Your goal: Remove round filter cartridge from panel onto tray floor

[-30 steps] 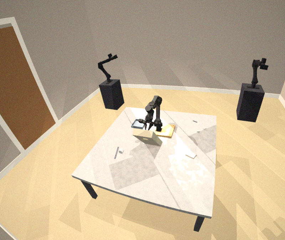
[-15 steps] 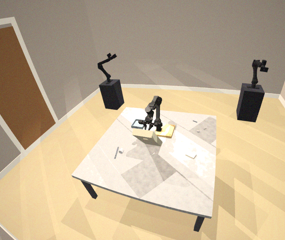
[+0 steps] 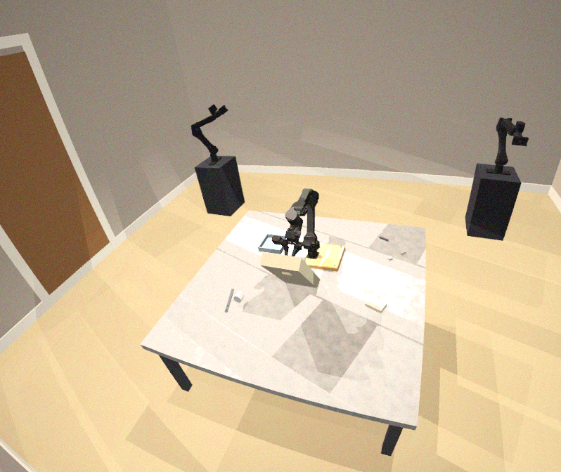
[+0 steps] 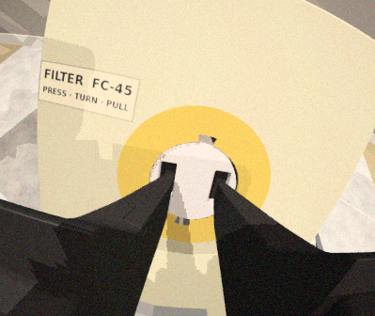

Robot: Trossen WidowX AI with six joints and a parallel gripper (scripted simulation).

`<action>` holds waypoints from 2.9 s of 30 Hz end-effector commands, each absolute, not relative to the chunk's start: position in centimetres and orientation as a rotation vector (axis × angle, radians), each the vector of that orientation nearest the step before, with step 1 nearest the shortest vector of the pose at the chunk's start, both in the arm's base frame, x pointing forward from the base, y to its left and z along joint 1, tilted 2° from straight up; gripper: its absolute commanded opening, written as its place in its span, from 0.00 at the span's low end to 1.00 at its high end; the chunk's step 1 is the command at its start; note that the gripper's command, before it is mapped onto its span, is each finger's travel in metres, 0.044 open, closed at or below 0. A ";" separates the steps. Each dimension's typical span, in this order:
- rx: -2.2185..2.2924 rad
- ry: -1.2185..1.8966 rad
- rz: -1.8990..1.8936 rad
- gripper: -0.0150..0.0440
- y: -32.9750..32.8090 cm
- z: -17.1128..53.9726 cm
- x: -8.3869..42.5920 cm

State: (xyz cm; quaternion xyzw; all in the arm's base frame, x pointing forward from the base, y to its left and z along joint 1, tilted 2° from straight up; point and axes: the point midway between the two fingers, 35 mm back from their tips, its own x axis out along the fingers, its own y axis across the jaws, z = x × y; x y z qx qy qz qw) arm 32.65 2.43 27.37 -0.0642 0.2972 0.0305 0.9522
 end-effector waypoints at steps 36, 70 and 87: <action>-0.133 0.602 0.066 0.44 2.5 26.6 33.7; -0.169 0.602 0.075 0.25 2.5 26.4 34.0; -0.725 0.566 0.249 0.25 2.5 26.2 34.2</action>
